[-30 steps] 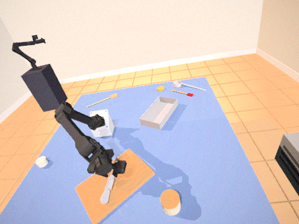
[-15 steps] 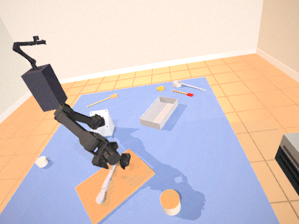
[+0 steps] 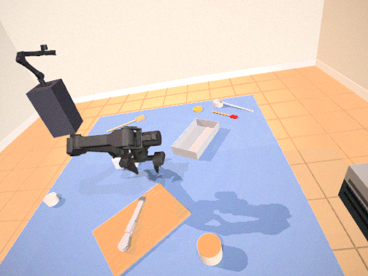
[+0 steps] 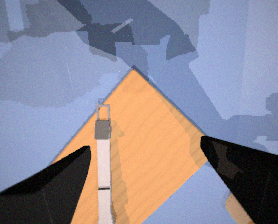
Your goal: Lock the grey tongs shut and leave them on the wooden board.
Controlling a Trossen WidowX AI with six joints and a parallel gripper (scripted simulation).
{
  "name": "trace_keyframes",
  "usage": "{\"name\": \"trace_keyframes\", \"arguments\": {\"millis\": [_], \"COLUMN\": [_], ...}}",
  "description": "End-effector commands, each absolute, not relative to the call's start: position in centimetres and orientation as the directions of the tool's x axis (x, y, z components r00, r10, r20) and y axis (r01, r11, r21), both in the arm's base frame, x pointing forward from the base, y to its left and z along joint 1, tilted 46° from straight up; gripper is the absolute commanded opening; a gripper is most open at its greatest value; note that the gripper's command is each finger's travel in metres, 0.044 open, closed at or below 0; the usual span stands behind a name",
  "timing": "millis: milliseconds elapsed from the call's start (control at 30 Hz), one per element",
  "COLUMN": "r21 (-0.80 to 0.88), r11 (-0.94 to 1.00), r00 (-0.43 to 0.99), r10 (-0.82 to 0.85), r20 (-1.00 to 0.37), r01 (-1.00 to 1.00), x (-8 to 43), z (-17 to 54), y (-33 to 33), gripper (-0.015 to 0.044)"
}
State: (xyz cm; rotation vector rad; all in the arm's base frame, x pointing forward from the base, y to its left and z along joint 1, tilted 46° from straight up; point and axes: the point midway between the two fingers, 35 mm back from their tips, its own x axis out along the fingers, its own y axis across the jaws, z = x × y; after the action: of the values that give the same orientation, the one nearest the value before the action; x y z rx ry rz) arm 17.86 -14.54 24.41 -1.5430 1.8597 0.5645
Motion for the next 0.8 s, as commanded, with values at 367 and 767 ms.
{"name": "trace_keyframes", "arguments": {"millis": [367, 767], "r21": [-0.173, -0.173], "r11": [0.095, 0.095], "r00": [0.054, 0.054], "r10": [-0.712, -0.712], "r20": [-0.7, -0.7], "r01": [-0.98, -0.98], "x": [18.0, 18.0], "z": [27.3, 27.3], "y": [-11.8, -11.8], "gripper": [0.044, 0.044]}}
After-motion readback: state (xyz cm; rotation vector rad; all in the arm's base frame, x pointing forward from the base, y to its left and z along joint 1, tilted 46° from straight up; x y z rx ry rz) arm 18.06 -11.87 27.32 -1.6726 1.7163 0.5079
